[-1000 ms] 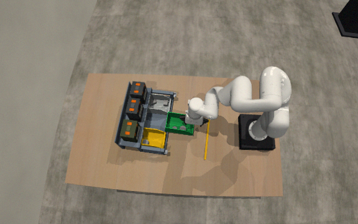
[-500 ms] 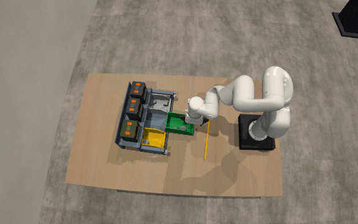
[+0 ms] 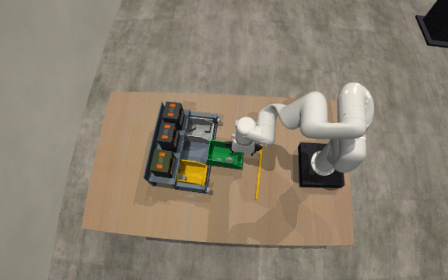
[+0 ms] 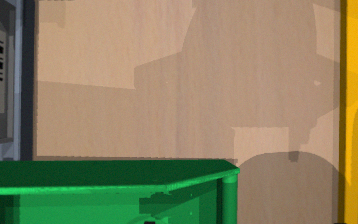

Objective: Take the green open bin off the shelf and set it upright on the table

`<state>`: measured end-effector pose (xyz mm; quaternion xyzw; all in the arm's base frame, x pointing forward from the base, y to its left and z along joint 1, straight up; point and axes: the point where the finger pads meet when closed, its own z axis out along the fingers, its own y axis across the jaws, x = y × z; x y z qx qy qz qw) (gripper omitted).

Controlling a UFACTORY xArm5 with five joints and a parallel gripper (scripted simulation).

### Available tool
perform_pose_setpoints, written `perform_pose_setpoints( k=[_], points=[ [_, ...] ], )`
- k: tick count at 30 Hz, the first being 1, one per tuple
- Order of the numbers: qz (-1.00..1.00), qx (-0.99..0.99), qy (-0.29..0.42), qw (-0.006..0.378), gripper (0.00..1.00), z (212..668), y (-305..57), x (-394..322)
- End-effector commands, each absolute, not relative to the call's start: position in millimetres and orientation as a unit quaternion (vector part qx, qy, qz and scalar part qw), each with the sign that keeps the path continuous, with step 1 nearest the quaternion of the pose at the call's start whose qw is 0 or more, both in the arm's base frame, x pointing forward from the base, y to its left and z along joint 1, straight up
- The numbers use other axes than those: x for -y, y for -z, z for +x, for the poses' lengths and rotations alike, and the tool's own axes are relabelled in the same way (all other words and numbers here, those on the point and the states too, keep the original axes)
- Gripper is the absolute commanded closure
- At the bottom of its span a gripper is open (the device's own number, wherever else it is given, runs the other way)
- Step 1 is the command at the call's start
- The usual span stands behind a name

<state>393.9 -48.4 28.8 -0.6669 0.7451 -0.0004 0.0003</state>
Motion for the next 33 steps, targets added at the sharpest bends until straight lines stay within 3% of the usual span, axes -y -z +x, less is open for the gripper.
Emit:
perform_pose_setpoints(
  k=[1,27,28,33],
  points=[
    [-0.667,-0.745,0.004,-0.001,0.0,395,-41,48],
    [-0.667,-0.745,0.004,-0.001,0.0,395,-57,48],
    [-0.667,-0.745,0.002,0.002,0.66,395,-57,48],
    [-0.667,-0.745,0.002,0.002,0.66,395,-57,48]
  ],
)
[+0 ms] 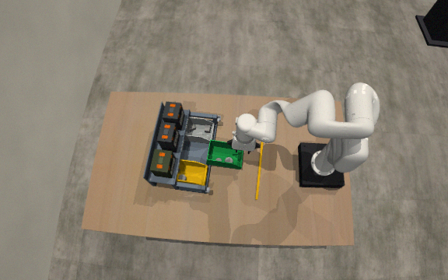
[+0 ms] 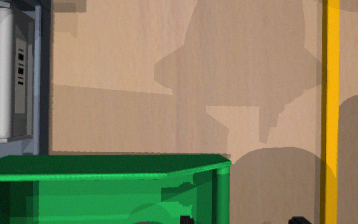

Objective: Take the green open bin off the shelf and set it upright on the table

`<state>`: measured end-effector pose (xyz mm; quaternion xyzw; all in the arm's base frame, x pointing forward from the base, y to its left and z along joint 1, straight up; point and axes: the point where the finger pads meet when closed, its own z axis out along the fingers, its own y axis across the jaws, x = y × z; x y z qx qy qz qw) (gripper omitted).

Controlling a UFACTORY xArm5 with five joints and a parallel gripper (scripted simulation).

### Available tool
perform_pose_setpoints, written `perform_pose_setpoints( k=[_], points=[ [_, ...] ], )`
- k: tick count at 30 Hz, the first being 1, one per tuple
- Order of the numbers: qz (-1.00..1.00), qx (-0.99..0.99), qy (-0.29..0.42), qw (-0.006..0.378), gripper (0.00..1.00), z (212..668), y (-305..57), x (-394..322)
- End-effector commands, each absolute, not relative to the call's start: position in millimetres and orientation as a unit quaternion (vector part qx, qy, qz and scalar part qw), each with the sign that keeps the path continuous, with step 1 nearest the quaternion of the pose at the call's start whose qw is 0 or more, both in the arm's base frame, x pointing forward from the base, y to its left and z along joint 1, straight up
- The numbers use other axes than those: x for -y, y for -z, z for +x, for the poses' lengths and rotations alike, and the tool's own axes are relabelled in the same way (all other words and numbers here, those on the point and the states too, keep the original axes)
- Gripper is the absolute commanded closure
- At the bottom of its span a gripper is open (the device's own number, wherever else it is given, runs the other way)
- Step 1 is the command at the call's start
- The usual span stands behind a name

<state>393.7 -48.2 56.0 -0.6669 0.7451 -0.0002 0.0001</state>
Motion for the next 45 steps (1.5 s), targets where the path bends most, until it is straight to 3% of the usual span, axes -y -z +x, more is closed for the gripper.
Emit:
perform_pose_setpoints(
  k=[1,11,45],
  points=[
    [-0.667,-0.745,0.002,0.002,0.66,395,-57,48],
    [-0.667,-0.745,0.002,0.002,0.66,395,-57,48],
    [-0.667,-0.745,0.004,0.0,0.66,461,-79,49]
  ],
)
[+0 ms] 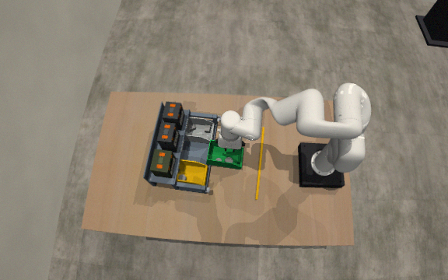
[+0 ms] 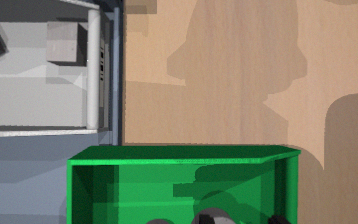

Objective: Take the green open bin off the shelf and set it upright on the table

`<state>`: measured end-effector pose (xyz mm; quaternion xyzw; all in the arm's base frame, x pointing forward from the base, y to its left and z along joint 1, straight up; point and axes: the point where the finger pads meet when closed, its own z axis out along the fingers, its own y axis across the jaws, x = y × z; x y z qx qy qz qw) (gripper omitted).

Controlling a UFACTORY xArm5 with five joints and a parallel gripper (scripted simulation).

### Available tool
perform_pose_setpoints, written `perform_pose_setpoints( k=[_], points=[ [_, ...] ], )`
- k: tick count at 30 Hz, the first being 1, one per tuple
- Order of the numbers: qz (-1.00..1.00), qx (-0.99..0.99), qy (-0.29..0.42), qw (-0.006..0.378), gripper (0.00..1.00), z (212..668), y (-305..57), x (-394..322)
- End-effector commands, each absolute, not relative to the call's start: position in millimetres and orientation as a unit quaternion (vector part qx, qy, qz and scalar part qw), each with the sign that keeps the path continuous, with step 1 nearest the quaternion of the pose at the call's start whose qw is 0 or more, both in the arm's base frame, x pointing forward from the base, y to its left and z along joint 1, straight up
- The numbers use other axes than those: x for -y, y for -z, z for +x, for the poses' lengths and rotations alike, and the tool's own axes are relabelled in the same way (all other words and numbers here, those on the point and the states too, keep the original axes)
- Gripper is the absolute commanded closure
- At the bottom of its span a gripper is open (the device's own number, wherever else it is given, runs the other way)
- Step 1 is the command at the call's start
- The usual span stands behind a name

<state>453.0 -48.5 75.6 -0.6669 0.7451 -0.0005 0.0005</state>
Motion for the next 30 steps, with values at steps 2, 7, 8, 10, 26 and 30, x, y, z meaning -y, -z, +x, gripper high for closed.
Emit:
perform_pose_setpoints(
  k=[2,7,8,10,26,30],
  points=[
    [-0.667,-0.745,0.004,0.0,0.66,466,-81,49],
    [-0.667,-0.745,0.004,0.0,0.66,476,-84,49],
    [-0.667,-0.745,0.004,0.0,0.66,478,-85,49],
    [-0.667,-0.745,0.004,0.0,0.66,481,-86,49],
    [-0.667,-0.745,0.004,0.0,0.66,511,-96,49],
    [-0.667,-0.745,0.004,0.0,0.66,519,-99,49]
  ],
)
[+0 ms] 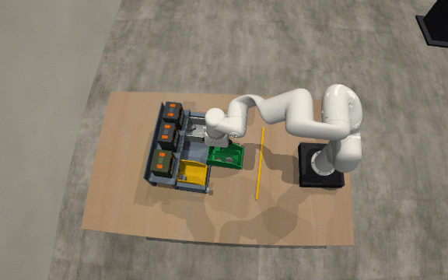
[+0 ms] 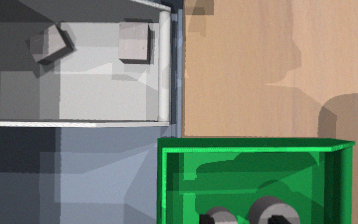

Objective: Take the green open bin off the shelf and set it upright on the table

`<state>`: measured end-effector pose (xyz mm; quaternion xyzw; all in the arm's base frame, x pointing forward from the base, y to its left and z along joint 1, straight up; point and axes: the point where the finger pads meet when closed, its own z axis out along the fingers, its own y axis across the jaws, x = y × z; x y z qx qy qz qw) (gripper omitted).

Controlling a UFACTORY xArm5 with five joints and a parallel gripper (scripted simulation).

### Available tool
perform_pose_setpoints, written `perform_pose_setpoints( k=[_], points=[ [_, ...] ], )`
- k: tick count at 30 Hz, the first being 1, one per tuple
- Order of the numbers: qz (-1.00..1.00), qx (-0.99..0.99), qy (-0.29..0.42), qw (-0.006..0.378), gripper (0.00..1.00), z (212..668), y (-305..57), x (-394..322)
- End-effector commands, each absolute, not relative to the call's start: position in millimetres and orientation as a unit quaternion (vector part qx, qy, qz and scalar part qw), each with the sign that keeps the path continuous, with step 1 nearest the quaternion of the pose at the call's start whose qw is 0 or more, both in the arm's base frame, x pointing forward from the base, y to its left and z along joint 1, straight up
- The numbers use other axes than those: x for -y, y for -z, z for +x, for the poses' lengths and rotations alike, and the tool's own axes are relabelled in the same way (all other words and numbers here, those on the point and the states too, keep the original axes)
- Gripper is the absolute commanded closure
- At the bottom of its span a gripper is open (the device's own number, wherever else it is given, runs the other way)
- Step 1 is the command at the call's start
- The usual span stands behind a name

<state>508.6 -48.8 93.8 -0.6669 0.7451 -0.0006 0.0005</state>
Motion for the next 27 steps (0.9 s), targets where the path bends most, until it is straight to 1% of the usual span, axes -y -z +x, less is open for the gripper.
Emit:
perform_pose_setpoints(
  k=[1,18,27],
  points=[
    [-0.667,-0.745,0.004,0.0,0.66,521,-99,49],
    [-0.667,-0.745,0.004,0.0,0.66,552,-110,49],
    [-0.667,-0.745,0.004,0.0,0.66,553,-110,49]
  ],
)
